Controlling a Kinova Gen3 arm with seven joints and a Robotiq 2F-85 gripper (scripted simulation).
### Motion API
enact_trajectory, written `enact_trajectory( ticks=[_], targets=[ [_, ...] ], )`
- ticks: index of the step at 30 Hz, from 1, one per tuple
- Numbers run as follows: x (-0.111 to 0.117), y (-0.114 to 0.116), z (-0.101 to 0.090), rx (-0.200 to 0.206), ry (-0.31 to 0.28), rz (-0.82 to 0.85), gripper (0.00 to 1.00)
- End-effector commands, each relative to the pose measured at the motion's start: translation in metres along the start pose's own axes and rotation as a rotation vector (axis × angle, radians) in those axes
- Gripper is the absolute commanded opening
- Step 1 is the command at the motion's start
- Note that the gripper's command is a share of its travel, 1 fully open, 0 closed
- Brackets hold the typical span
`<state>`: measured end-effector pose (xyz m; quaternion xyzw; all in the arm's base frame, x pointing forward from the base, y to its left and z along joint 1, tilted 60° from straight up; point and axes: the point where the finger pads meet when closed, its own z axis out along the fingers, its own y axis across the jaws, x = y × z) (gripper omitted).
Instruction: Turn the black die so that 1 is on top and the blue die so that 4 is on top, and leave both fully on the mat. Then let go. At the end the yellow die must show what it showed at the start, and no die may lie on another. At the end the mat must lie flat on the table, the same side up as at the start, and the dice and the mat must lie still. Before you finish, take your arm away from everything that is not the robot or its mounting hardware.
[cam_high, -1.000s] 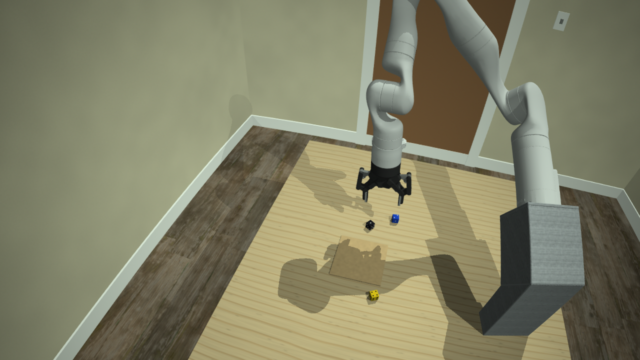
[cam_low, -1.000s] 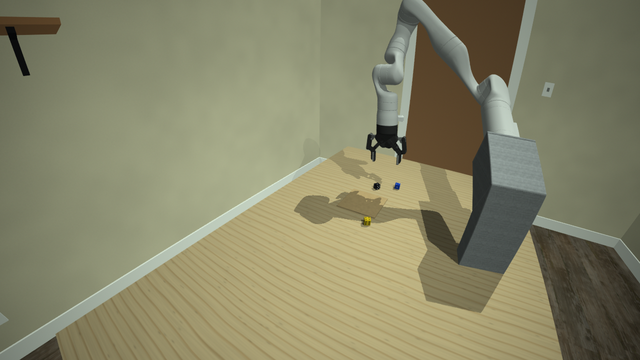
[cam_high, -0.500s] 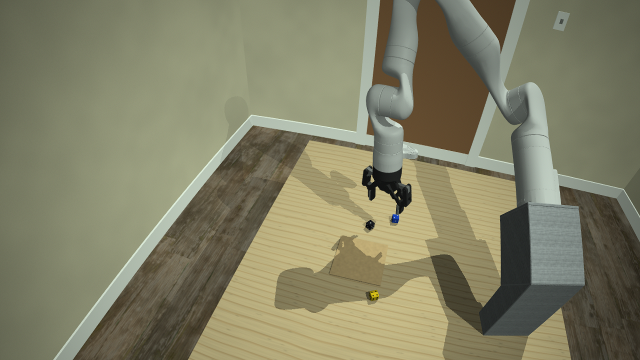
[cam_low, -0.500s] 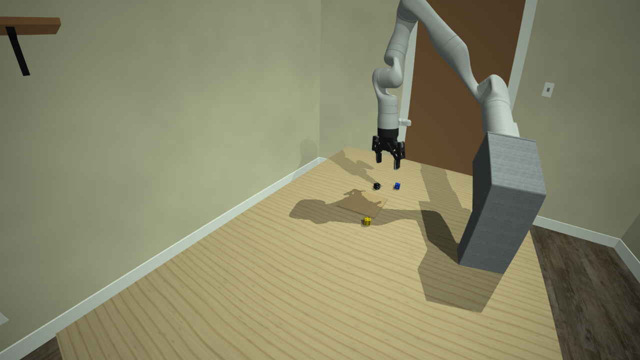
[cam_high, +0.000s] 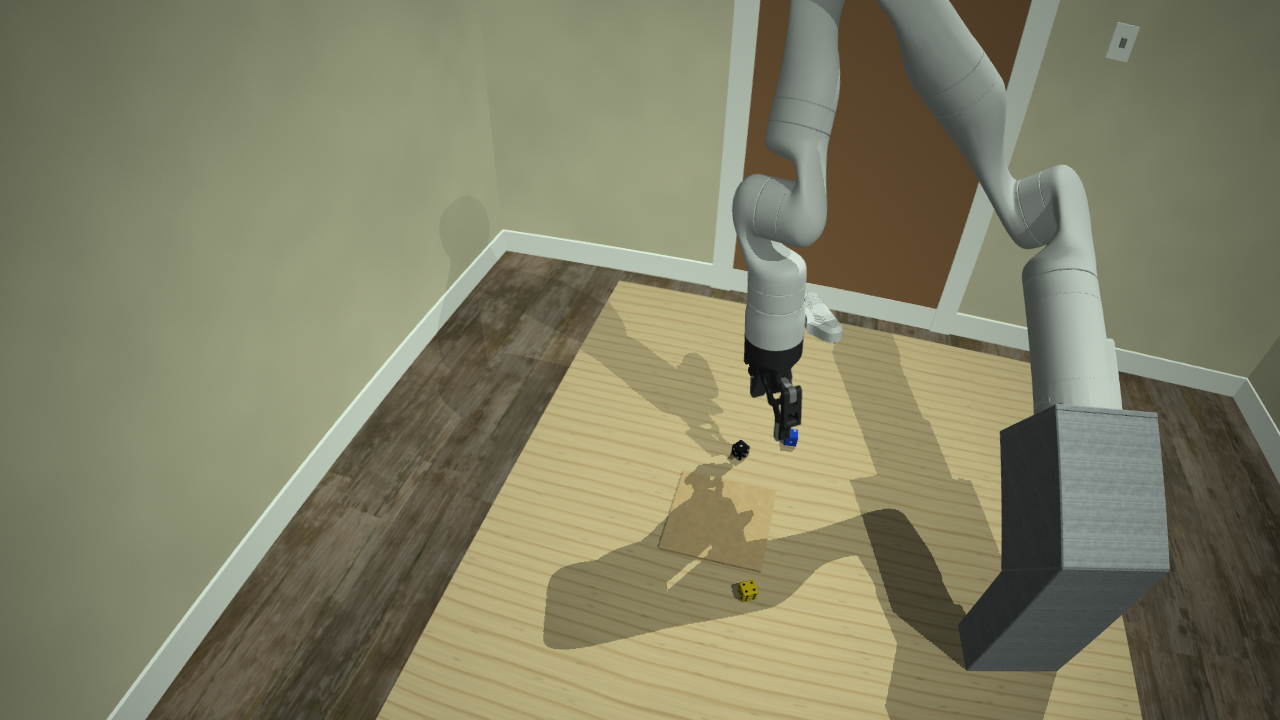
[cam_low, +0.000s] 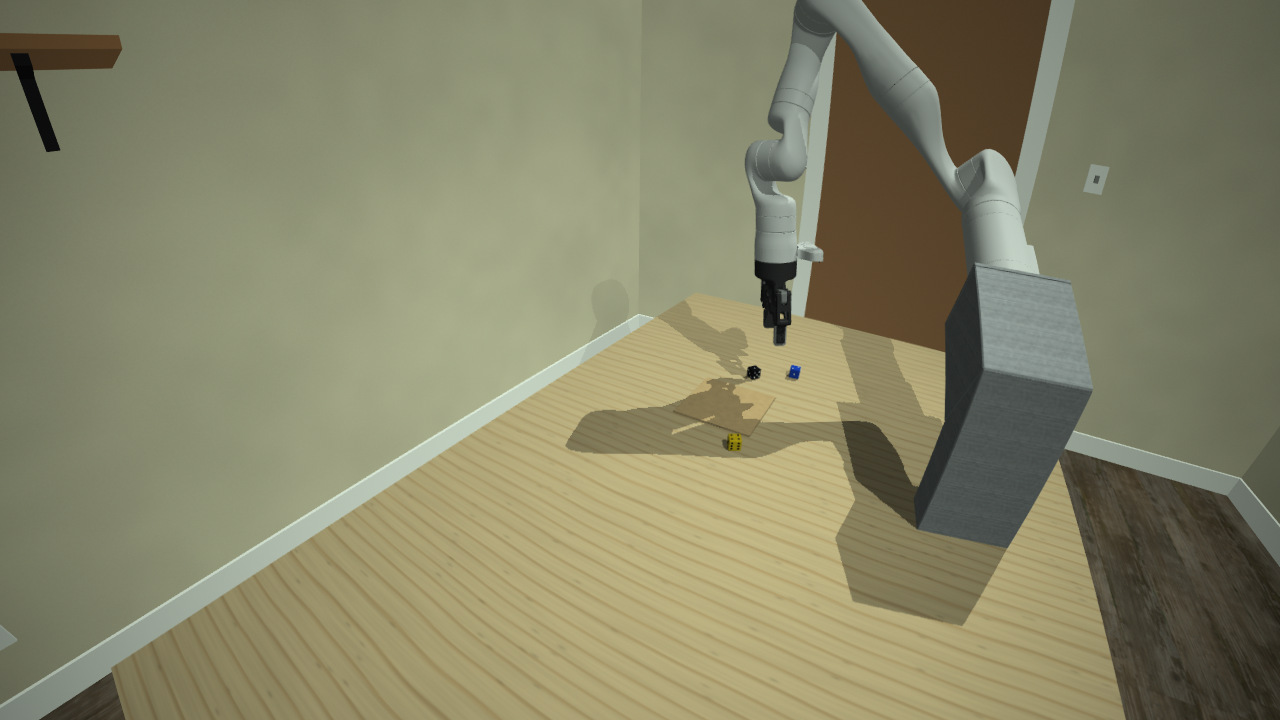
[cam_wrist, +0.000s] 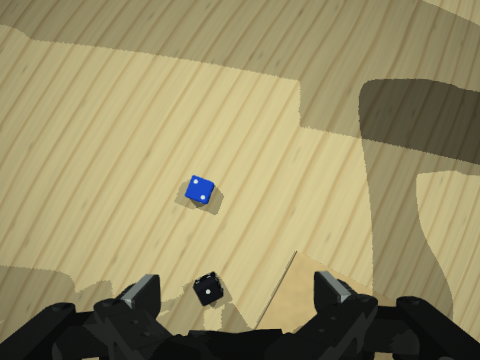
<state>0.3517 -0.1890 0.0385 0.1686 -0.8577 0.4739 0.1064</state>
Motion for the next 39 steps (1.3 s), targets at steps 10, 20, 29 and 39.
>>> enact_trajectory(
  ticks=[10, 20, 29, 39],
  targets=[
    [-0.007, -0.005, 0.003, 0.016, -0.027, 0.431, 1.0],
    [-0.013, -0.01, 0.003, 0.018, -0.053, 0.696, 1.0],
    [-0.019, -0.016, 0.003, 0.015, -0.081, 0.919, 1.0],
    [-0.023, -0.02, 0.003, 0.011, -0.099, 1.044, 1.0]
  ],
)
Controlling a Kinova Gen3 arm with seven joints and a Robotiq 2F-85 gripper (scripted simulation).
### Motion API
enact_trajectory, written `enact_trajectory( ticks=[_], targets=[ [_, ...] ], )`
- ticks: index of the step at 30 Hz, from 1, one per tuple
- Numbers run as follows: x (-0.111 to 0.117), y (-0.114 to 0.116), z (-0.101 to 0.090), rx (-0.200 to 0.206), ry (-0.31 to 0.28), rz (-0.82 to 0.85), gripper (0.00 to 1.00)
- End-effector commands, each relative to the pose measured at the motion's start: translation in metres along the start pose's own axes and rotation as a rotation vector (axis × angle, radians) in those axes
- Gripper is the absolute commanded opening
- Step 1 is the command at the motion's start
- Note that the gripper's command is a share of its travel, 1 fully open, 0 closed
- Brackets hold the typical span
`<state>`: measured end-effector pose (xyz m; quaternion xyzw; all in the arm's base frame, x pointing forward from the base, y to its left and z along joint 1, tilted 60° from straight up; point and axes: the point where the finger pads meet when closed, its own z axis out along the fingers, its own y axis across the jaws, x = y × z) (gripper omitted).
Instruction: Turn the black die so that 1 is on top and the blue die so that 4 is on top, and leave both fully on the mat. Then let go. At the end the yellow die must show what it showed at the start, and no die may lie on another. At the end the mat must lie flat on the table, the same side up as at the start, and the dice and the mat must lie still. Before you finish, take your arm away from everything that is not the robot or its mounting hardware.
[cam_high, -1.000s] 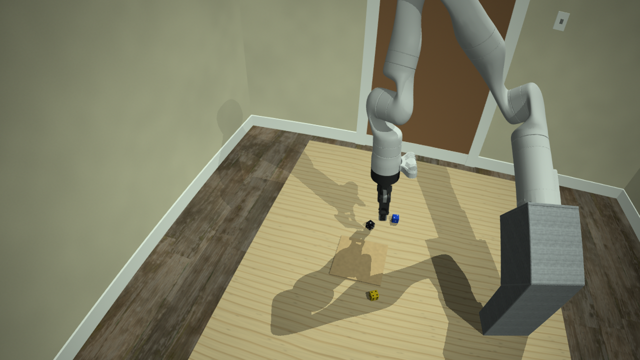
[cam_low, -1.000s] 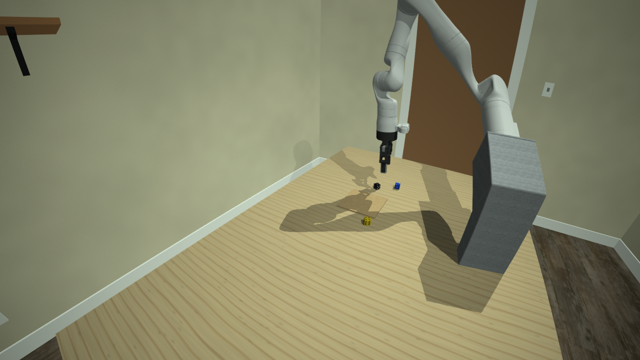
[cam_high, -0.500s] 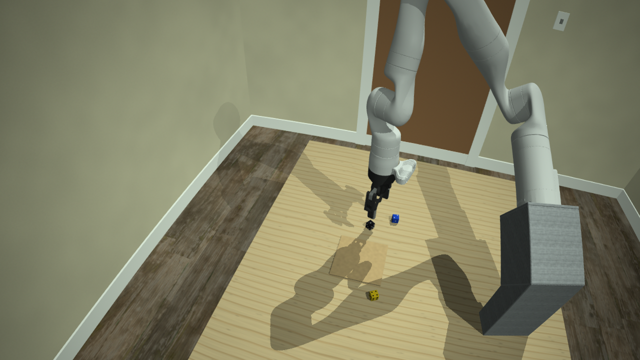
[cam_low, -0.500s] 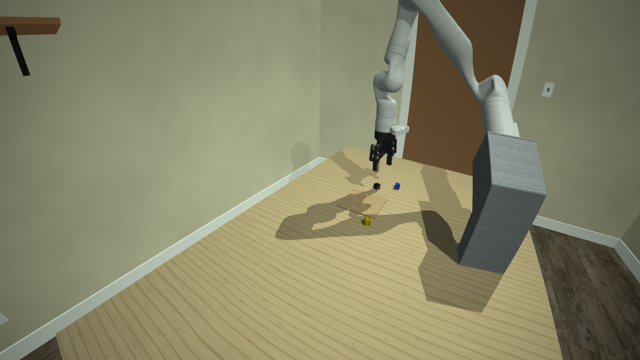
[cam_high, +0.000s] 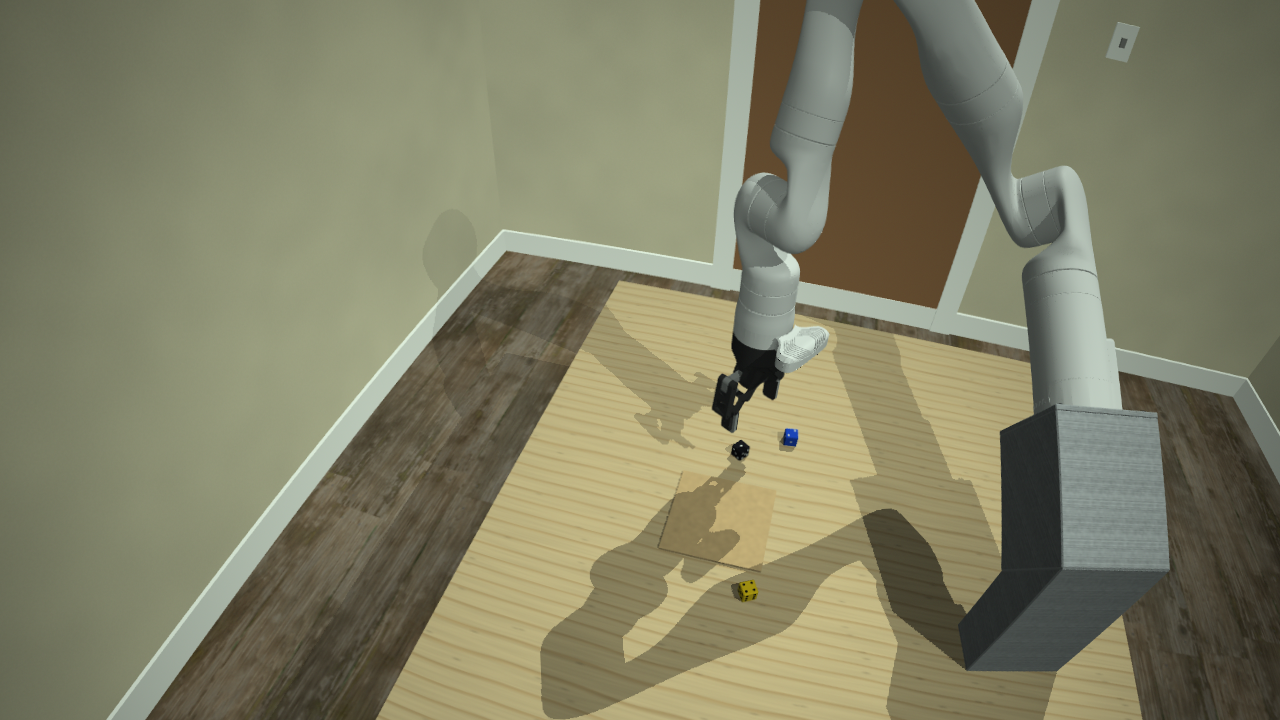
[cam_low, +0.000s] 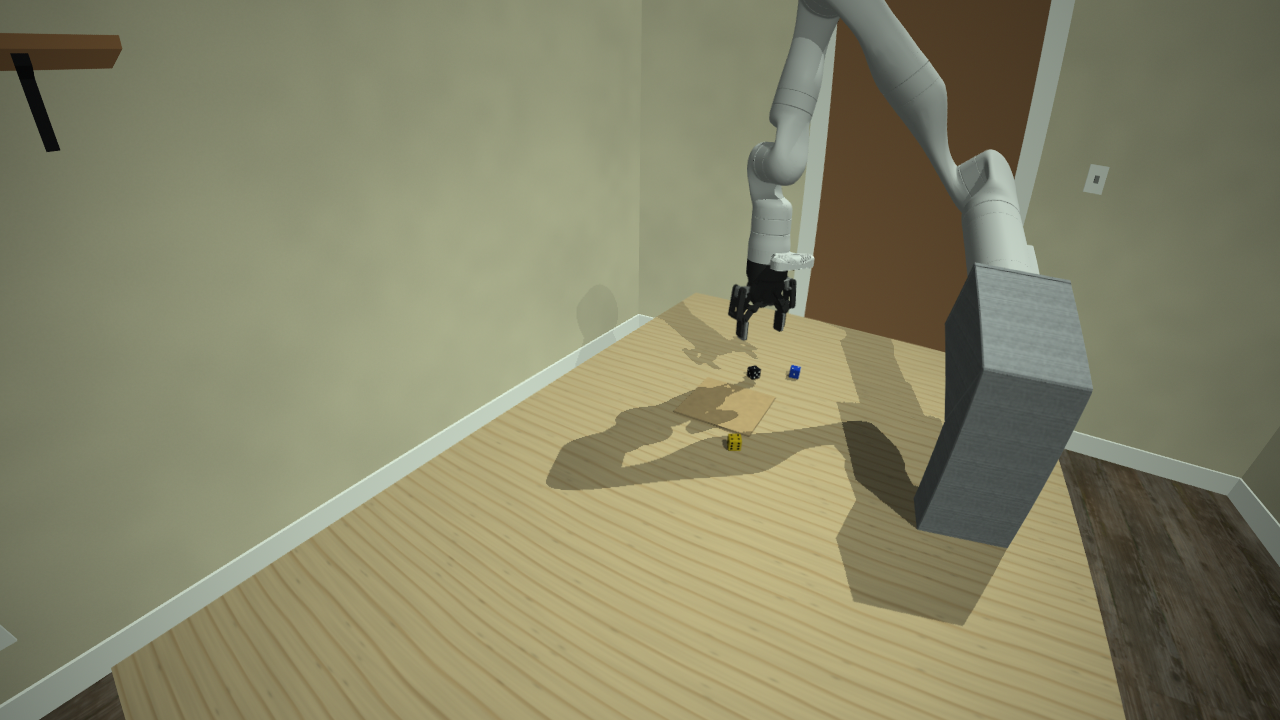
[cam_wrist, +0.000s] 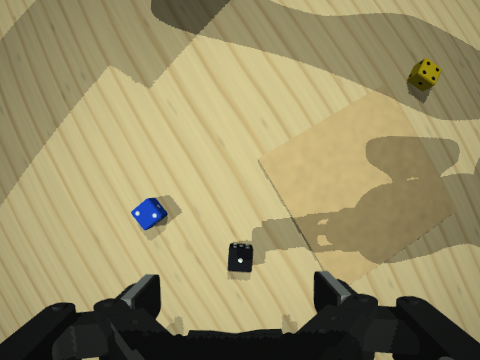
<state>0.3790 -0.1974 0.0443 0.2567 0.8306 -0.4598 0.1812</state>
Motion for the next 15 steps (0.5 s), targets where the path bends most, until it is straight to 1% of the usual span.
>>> enact_trajectory(
  ticks=[1, 7, 15],
  targets=[
    [-0.0013, 0.001, -0.0008, -0.001, -0.008, 0.019, 1.0],
    [-0.0033, 0.0015, -0.0009, -0.004, -0.013, 0.065, 1.0],
    [-0.0042, 0.0018, -0.0009, -0.005, -0.016, 0.084, 1.0]
  ],
)
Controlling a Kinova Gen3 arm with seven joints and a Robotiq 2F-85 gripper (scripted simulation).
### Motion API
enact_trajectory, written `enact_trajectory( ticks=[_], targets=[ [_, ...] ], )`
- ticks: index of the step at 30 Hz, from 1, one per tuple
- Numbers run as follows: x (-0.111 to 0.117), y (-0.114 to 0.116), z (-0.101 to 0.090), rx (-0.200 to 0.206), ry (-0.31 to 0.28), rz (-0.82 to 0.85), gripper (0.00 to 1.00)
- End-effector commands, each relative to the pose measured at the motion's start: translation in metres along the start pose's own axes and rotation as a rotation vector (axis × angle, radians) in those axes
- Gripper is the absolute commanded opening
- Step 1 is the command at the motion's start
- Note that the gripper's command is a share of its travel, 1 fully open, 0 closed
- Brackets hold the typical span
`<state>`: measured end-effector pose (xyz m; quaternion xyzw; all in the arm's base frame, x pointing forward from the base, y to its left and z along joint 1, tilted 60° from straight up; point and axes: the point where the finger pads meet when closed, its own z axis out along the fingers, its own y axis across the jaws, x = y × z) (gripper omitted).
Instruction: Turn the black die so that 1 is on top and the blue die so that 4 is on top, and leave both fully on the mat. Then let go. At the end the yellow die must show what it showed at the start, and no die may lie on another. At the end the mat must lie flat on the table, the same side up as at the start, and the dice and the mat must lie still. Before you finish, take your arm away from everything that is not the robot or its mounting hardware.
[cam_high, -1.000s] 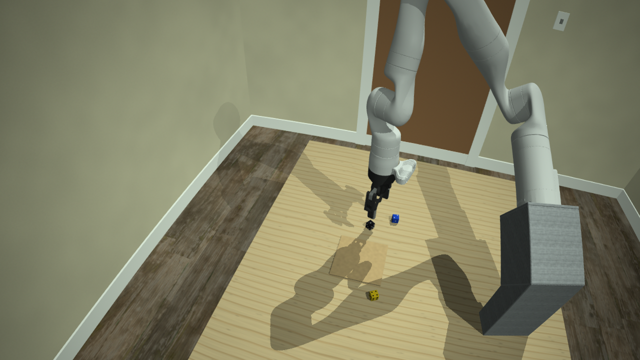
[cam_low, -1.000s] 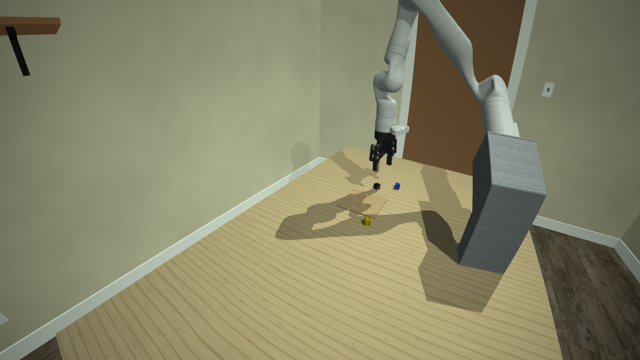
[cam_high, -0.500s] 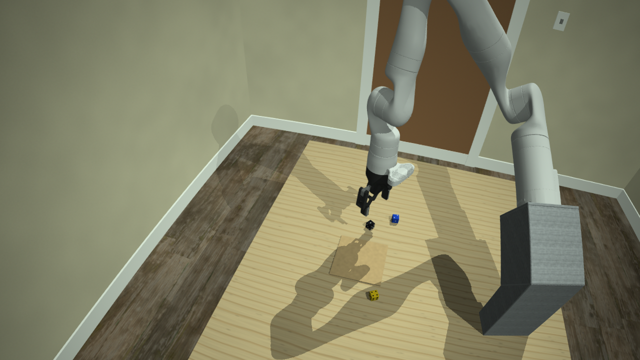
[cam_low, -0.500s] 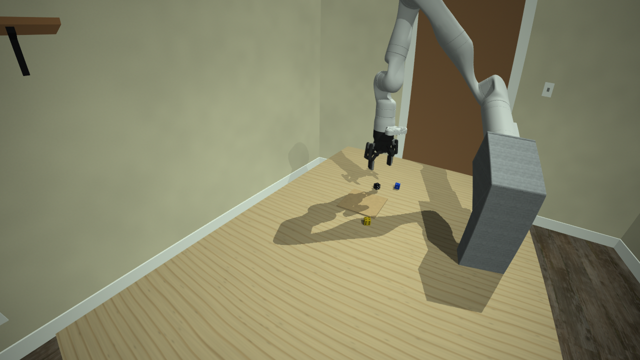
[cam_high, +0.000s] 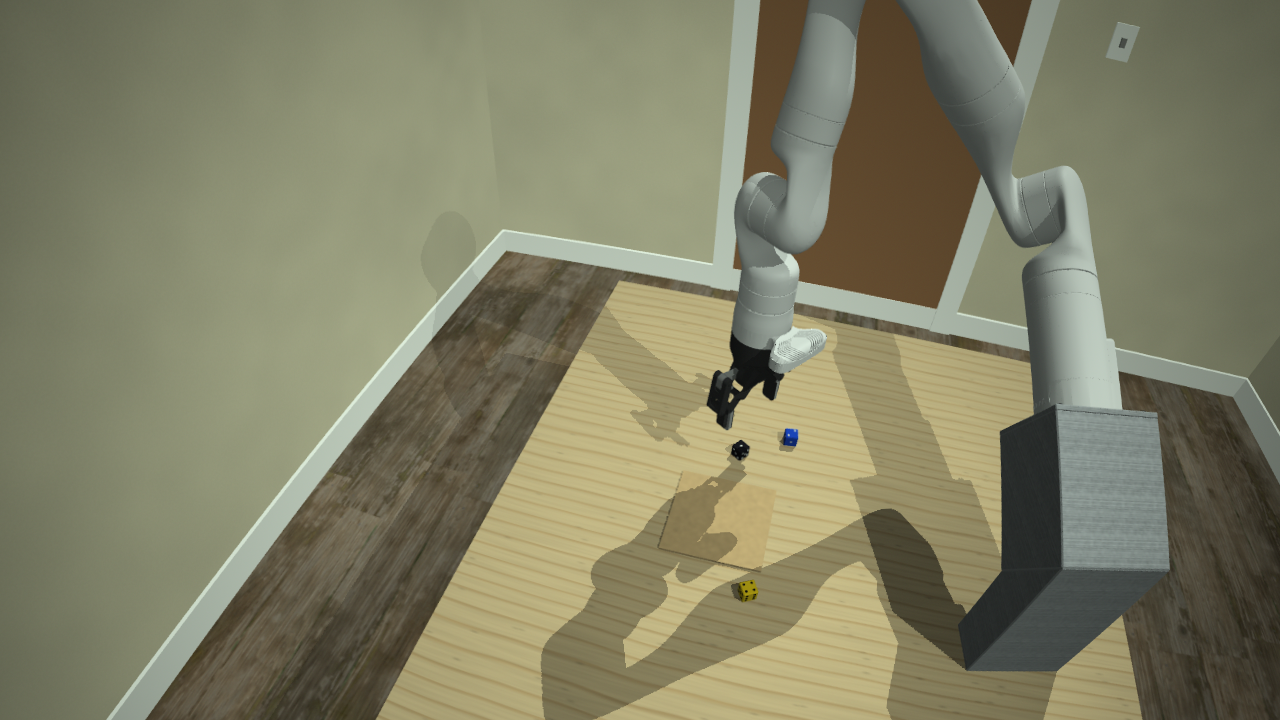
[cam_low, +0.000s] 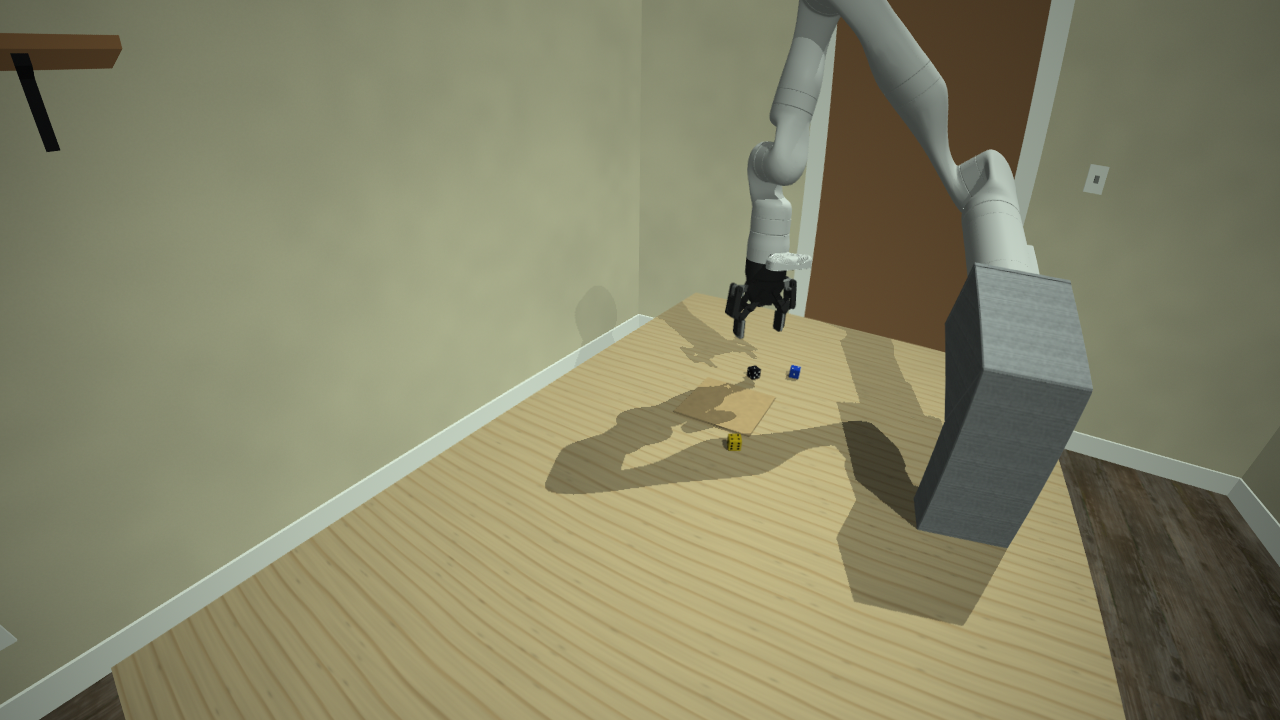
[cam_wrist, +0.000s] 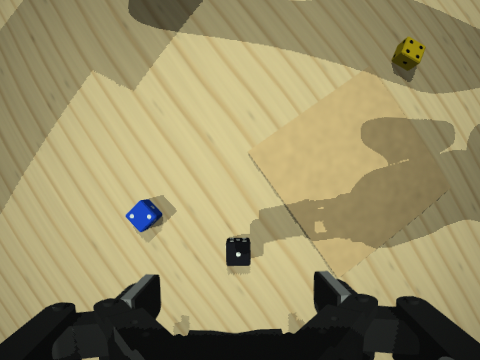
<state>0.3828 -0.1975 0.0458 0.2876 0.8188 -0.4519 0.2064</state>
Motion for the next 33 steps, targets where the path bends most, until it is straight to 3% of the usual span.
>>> enact_trajectory(
  ticks=[1, 6, 7, 33],
  targets=[
    [-0.0003, 0.0006, -0.0006, -0.001, -0.002, 0.002, 1.0],
    [-0.0004, 0.0006, -0.0006, -0.001, -0.002, 0.004, 1.0],
    [-0.0004, 0.0006, -0.0006, -0.001, -0.002, 0.004, 0.35],
    [-0.0004, 0.0006, -0.0006, -0.001, -0.002, 0.004, 0.35]
  ],
)
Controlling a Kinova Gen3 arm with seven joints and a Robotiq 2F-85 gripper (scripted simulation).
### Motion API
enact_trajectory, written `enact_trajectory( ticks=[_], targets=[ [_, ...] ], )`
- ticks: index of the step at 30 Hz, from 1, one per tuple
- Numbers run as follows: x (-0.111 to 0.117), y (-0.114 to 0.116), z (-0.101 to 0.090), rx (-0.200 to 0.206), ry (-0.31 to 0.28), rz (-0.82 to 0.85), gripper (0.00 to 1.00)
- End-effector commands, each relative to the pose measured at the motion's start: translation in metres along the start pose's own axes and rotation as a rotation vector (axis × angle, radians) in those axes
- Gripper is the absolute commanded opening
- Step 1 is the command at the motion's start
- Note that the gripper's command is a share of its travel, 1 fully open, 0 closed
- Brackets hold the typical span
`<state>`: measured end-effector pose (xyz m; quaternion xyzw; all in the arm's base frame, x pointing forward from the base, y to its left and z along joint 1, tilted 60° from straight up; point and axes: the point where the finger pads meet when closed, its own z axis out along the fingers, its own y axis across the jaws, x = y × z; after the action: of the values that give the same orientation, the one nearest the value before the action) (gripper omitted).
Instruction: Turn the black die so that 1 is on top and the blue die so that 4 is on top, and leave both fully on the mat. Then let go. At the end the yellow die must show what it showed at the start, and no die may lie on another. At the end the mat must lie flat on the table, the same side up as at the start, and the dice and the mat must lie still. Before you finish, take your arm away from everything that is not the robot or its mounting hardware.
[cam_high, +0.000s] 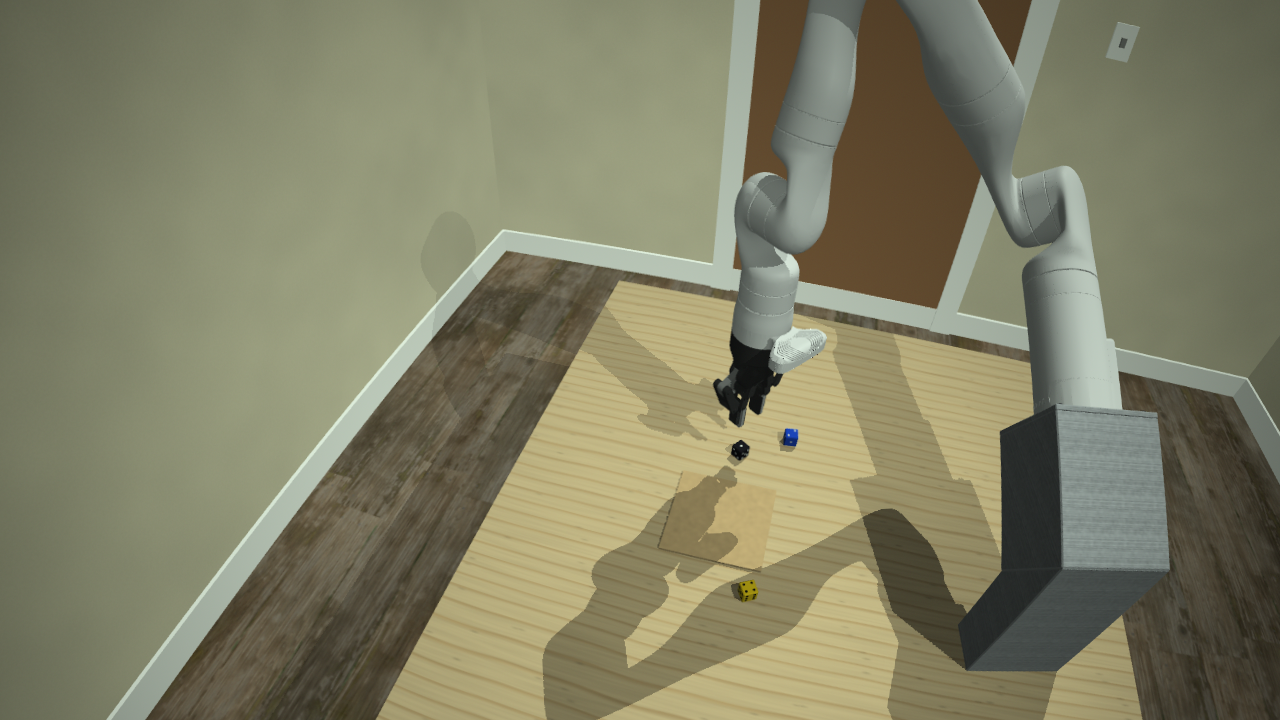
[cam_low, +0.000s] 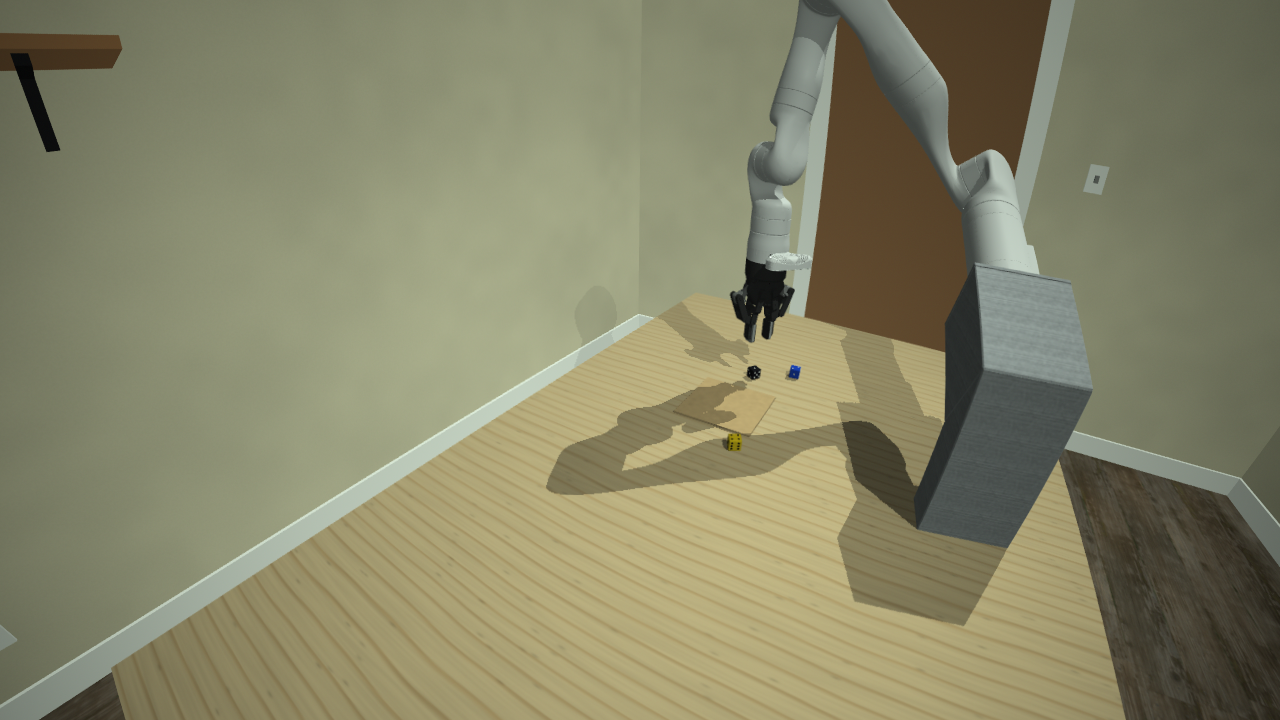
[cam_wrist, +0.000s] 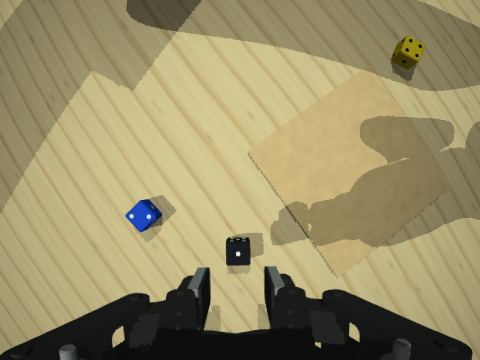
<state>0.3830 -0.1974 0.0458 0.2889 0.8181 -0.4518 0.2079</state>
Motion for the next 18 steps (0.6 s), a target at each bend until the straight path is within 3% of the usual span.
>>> enact_trajectory(
  ticks=[1, 18],
  targets=[
    [-0.0002, 0.0005, -0.0005, -0.001, -0.001, 0.0, 0.35],
    [-0.0001, 0.0005, 0.001, -0.001, 0.0, 0.0, 0.35]
  ],
)
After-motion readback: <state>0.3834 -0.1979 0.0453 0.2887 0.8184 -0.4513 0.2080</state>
